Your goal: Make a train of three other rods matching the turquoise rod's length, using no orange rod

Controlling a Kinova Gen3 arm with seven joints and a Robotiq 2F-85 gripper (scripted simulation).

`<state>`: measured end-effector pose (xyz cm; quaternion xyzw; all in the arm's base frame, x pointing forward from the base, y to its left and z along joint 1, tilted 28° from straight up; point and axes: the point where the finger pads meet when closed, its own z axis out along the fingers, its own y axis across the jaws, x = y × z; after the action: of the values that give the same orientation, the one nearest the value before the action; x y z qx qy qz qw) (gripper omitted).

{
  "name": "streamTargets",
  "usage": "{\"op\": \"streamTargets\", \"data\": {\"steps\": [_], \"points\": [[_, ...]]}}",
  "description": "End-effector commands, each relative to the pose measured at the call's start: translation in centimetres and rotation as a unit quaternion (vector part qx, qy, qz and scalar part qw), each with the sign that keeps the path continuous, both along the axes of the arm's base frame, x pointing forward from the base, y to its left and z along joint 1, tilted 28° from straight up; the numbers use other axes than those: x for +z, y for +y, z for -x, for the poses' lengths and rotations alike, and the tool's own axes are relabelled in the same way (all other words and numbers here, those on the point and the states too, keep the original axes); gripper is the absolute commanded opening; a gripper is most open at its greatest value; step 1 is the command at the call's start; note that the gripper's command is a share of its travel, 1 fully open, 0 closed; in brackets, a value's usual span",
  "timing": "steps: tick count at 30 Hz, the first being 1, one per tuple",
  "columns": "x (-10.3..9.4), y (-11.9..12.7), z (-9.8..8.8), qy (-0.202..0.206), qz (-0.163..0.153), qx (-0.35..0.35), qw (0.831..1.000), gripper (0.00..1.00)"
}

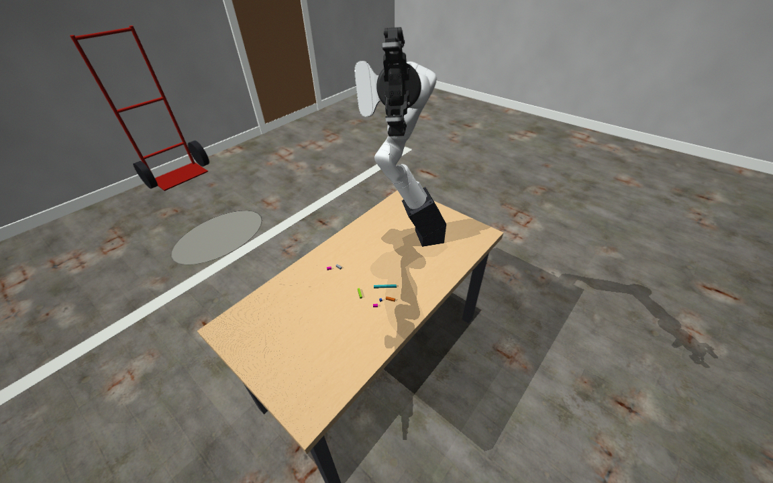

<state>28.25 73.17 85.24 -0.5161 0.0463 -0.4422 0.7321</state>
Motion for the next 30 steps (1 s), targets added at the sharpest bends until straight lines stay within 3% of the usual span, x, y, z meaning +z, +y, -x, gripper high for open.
{"op": "streamTargets", "data": {"steps": [1, 30], "points": [[0.13, -0.03, 0.11, -0.001, -0.001, 0.001, 1.000, 1.00], [0.68, -1.02, -0.28, -0.005, 0.001, -0.009, 1.000, 1.00]]}}
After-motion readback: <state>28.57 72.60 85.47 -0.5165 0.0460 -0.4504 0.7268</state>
